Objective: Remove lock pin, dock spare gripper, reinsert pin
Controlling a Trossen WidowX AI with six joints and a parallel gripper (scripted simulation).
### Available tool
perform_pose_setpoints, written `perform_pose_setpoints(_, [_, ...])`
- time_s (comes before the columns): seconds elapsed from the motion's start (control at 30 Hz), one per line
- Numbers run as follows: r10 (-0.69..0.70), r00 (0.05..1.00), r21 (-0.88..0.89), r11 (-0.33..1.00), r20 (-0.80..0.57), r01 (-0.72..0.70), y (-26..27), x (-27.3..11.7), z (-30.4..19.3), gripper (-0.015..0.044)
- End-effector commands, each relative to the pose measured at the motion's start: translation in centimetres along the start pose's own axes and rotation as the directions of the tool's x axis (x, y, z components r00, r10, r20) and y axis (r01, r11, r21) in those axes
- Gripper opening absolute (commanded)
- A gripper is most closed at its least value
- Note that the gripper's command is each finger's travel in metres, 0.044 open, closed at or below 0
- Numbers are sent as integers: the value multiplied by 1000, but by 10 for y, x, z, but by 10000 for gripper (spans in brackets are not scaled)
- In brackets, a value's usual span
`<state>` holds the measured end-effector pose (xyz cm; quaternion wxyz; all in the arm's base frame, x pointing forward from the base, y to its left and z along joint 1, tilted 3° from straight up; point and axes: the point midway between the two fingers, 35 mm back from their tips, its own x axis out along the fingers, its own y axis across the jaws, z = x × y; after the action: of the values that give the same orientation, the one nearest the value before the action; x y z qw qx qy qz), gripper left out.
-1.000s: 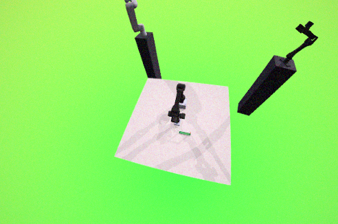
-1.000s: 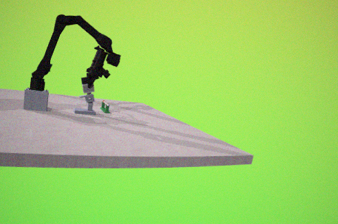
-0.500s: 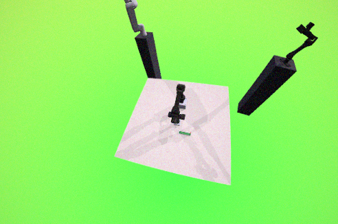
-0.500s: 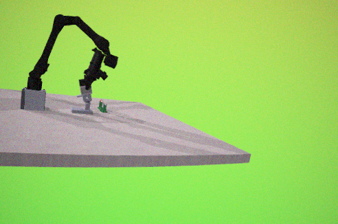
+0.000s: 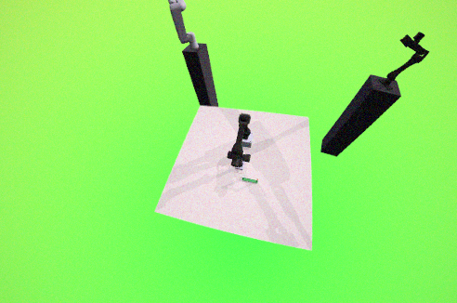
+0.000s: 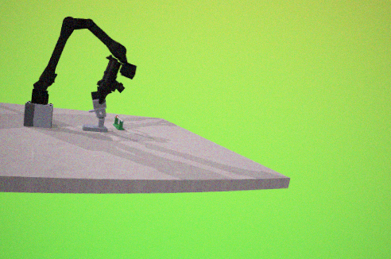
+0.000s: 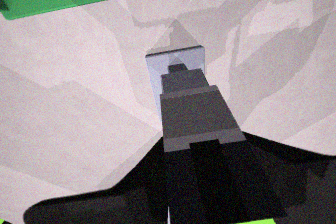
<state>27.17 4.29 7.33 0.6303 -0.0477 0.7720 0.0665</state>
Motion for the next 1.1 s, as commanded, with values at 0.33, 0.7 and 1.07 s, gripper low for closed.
perform_pose_setpoints(0.33, [0, 1000, 0, 1000, 1, 0, 0, 0, 0, 440])
perform_pose_setpoints(0.7, [0, 1000, 2, 1000, -12, 0, 0, -17, -13, 440])
perform_pose_setpoints(1.07, [2, 1000, 6, 1000, -29, -1, 0, -31, -26, 440])
